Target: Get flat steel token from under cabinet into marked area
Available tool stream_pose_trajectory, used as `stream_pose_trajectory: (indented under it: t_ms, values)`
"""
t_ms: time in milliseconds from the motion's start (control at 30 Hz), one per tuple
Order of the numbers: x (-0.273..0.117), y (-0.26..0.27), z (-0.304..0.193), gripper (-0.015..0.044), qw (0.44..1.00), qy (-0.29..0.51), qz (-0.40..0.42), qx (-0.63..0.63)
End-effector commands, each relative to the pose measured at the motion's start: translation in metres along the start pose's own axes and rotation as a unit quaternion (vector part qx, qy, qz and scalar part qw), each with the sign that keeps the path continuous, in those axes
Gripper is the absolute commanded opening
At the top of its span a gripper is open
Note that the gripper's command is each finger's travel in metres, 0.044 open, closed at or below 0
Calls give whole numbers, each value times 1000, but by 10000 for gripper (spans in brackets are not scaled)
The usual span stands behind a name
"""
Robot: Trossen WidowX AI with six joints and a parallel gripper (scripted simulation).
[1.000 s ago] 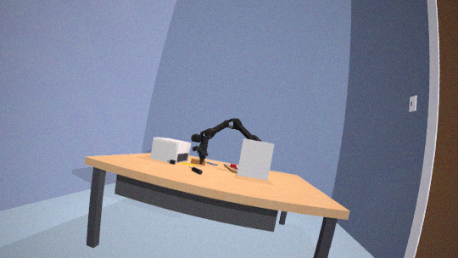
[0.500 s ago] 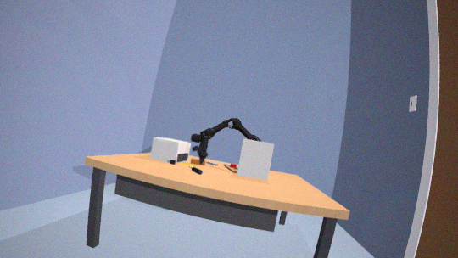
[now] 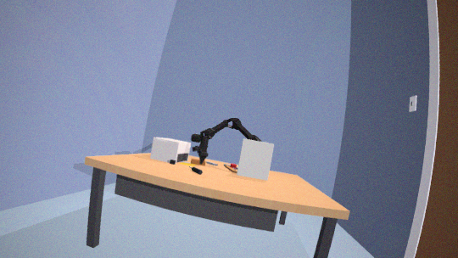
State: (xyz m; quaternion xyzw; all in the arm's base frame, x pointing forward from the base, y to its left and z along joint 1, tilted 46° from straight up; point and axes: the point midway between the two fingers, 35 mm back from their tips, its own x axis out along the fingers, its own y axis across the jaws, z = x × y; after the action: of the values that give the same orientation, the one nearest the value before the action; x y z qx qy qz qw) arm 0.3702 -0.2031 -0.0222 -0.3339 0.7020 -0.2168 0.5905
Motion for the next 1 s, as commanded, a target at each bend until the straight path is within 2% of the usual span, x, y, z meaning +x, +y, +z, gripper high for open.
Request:
stream_pose_trajectory:
  t_ms: [0, 967]
  values:
    - [1, 3, -3, 0, 1000, -1, 5, 0]
    - [1, 0, -32, 0, 1000, -1, 5, 0]
